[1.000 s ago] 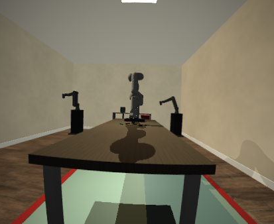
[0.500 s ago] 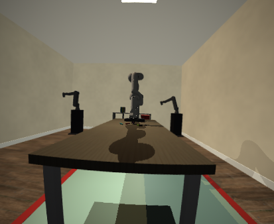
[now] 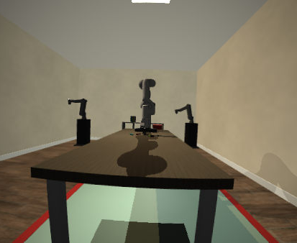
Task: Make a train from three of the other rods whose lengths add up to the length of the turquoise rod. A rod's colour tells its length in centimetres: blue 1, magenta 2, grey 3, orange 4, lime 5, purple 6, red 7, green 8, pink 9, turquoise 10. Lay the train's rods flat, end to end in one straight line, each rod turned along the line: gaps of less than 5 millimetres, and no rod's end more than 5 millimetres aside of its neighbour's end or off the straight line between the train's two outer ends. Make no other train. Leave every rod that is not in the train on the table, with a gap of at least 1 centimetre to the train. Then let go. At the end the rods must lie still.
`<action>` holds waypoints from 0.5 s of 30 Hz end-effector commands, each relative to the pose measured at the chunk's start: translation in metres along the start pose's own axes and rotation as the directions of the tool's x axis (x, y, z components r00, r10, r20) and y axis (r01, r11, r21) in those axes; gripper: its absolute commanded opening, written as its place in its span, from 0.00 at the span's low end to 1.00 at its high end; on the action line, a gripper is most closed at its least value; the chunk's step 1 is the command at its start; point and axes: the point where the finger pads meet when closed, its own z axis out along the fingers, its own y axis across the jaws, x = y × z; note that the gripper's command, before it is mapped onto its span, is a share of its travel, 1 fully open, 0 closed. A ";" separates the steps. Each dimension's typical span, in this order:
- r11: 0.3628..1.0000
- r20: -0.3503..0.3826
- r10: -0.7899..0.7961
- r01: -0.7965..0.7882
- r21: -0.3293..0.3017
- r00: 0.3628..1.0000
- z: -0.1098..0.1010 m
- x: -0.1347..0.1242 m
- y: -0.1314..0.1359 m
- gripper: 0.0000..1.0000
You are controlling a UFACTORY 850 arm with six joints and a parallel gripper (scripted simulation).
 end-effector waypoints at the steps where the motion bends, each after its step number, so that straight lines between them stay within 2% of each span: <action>1: 1.000 -0.002 0.000 0.000 0.000 1.000 0.003 0.001 0.000 0.04; 15: 1.000 -0.002 0.000 0.000 0.000 1.000 0.007 0.001 0.000 0.04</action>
